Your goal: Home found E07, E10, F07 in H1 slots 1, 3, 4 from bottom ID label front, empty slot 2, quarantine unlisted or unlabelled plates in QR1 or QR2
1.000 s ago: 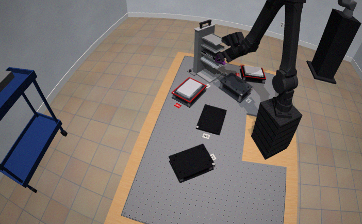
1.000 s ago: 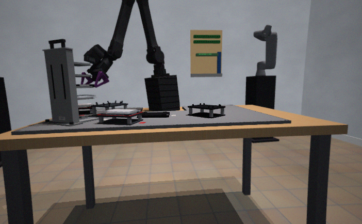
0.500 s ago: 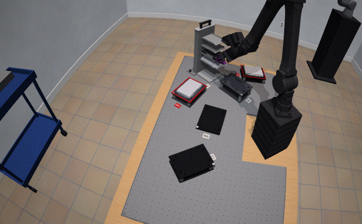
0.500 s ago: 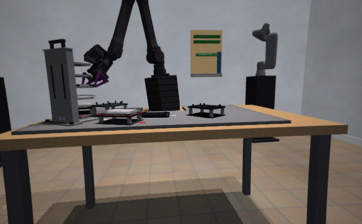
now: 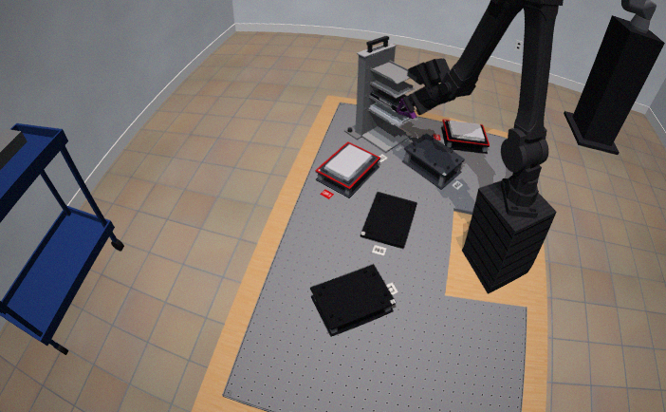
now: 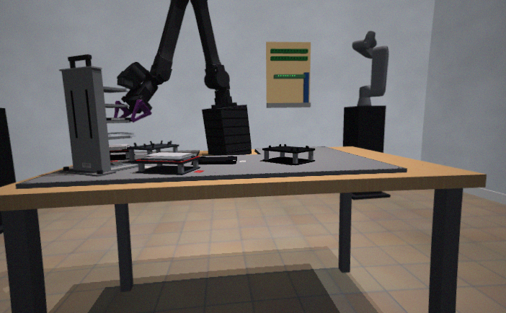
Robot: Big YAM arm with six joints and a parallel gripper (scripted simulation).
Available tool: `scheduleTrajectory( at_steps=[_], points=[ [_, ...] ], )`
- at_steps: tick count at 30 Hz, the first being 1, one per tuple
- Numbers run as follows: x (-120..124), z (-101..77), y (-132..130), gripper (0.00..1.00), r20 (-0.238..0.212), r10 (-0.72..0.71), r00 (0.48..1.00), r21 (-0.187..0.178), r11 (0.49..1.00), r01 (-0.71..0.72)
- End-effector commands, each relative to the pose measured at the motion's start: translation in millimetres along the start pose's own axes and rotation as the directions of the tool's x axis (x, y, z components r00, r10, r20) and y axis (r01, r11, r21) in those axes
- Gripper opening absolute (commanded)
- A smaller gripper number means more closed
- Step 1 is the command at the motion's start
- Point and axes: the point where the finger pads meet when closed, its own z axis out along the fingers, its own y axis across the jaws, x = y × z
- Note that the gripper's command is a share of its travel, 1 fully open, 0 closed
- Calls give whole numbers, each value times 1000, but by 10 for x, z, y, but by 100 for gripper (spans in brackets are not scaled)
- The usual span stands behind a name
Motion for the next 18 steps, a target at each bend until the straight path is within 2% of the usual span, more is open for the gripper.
scheduleTrajectory(
  at_steps=[1,5,10,13,18],
  points=[
    [-127,-87,-81,86,37,4,999,18,1000,-5],
    [-52,-95,-77,86,35,-9,999,17,1000,8],
    [-90,-151,-76,86,49,-14,999,19,1000,13],
    [7,-151,-75,86,34,-11,999,16,1000,10],
    [-2,-225,-83,86,47,-15,999,20,1000,14]
  ],
)
